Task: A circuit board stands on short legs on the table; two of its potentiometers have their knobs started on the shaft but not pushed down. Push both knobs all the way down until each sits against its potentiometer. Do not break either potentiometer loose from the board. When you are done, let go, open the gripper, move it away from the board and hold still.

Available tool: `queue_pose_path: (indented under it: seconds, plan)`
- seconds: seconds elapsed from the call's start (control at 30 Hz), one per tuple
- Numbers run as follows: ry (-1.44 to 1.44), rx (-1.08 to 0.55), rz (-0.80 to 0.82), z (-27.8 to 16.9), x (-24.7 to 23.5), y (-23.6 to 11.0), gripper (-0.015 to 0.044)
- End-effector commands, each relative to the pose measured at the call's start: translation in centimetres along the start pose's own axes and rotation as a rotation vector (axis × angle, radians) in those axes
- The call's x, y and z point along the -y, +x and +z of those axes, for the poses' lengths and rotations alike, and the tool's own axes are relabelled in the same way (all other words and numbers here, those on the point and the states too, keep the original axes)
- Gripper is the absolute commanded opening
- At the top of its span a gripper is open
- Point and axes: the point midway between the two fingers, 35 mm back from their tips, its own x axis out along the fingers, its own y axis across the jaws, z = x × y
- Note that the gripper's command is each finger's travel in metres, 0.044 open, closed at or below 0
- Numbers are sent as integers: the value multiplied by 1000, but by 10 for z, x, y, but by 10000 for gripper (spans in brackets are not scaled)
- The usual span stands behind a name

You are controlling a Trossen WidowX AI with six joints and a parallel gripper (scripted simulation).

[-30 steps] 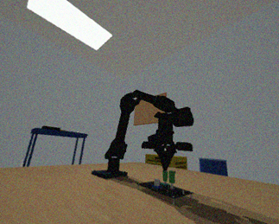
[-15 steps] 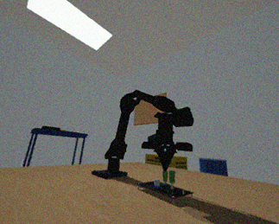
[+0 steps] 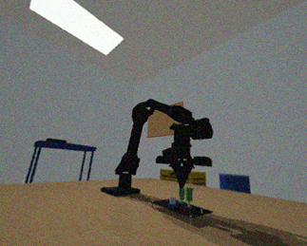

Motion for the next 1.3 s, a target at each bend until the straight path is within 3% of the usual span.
queue_pose_path:
  seconds: [0.0, 1.27]
  plan:
    - [-4, -3, 1, -1, -1, 3, 0]
    - [-4, -3, 1, -1, -1, 7, 0]
